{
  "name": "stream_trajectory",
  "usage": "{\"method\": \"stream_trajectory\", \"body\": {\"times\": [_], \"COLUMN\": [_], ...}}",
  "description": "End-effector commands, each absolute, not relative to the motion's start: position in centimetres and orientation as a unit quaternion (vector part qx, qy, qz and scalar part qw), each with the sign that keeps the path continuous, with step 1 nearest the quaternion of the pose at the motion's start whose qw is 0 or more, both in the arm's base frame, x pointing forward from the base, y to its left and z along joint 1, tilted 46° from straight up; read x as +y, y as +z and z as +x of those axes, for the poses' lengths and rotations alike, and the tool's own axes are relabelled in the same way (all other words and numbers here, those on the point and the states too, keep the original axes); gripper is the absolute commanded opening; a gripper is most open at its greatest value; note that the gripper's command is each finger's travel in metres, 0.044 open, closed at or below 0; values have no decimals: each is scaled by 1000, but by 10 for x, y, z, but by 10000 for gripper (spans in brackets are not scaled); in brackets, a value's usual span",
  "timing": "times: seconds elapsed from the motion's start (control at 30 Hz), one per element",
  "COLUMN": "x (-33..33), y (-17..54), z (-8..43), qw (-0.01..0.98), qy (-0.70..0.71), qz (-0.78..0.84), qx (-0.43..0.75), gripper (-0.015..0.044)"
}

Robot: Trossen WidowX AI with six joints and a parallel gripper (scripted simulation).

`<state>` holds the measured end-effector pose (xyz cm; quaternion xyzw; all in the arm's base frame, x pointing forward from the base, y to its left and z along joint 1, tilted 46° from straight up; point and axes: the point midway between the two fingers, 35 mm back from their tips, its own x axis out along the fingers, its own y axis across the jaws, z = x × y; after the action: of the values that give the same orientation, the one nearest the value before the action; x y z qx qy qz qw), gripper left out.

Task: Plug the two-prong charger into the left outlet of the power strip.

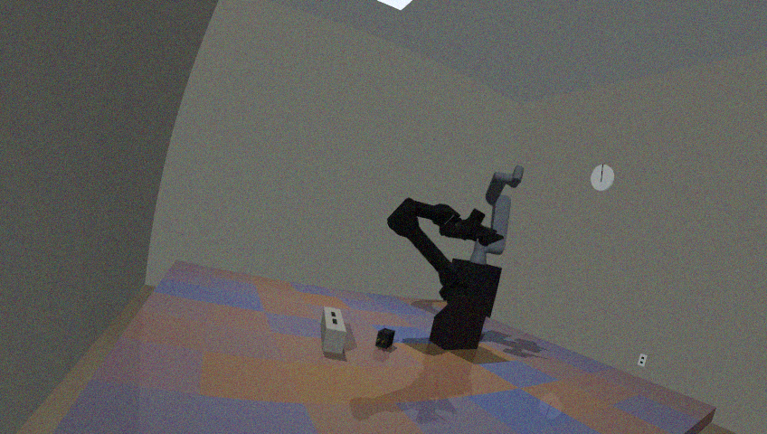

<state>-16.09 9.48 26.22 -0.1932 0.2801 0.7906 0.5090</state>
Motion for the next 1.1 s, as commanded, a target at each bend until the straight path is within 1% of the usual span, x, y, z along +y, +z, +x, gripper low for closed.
{"method": "stream_trajectory", "body": {"times": [0.0, 0.03, 0.33, 1.07], "x": [95, 94, 76, 19], "y": [262, 262, 257, 246], "z": [-161, -162, -175, -199], "qw": [509, 507, 464, 321], "qy": [791, 792, 819, 884], "qz": [-194, -195, -227, -303], "qx": [280, 279, 248, 156], "gripper": [426, 440, 440, 440]}}
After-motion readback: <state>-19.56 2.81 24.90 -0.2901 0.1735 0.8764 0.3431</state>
